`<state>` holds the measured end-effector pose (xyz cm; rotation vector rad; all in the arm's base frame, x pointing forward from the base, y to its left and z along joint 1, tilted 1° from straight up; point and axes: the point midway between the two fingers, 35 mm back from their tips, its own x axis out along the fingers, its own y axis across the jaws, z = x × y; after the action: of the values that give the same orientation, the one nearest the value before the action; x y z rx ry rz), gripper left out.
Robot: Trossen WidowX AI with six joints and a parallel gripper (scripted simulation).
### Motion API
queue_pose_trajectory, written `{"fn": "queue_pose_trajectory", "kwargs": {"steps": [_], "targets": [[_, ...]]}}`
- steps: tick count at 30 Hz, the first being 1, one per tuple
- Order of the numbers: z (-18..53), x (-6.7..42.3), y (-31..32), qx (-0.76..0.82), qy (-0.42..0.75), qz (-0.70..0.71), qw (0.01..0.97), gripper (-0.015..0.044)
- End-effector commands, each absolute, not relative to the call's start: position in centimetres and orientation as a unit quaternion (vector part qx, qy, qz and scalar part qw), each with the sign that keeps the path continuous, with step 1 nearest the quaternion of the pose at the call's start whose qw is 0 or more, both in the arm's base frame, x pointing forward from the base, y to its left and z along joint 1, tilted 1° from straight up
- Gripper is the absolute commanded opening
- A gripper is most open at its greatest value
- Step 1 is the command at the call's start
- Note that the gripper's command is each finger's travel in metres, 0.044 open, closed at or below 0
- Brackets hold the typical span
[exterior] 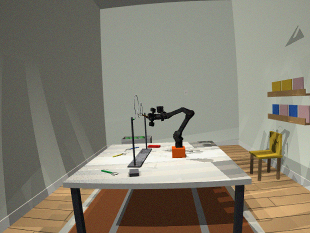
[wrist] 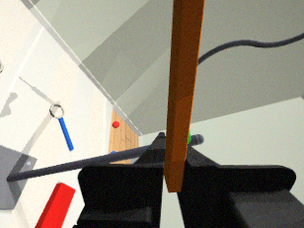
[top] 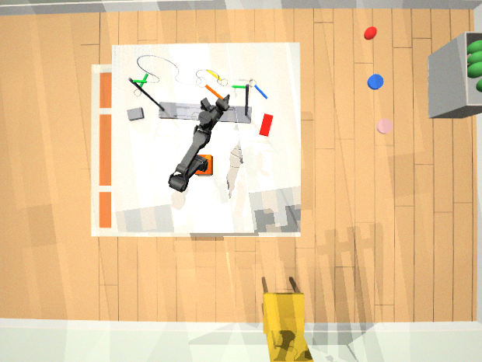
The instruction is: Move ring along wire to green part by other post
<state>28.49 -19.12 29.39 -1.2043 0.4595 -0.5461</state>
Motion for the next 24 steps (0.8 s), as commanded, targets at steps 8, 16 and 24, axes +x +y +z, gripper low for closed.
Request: {"fn": "queue_pose_trajectory", "kwargs": {"steps": [8,16,24], "targets": [[26.0,28.6,-17.3,-0.448,0.226,-0.237,0.832,-0.015],[23.5,28.9,-15.3,-0.359,0.235,-0.219,0.876,-0.015],[21.5,29.3,-12.8,-0.269,0.243,-0.2,0.91,-0.015]]}}
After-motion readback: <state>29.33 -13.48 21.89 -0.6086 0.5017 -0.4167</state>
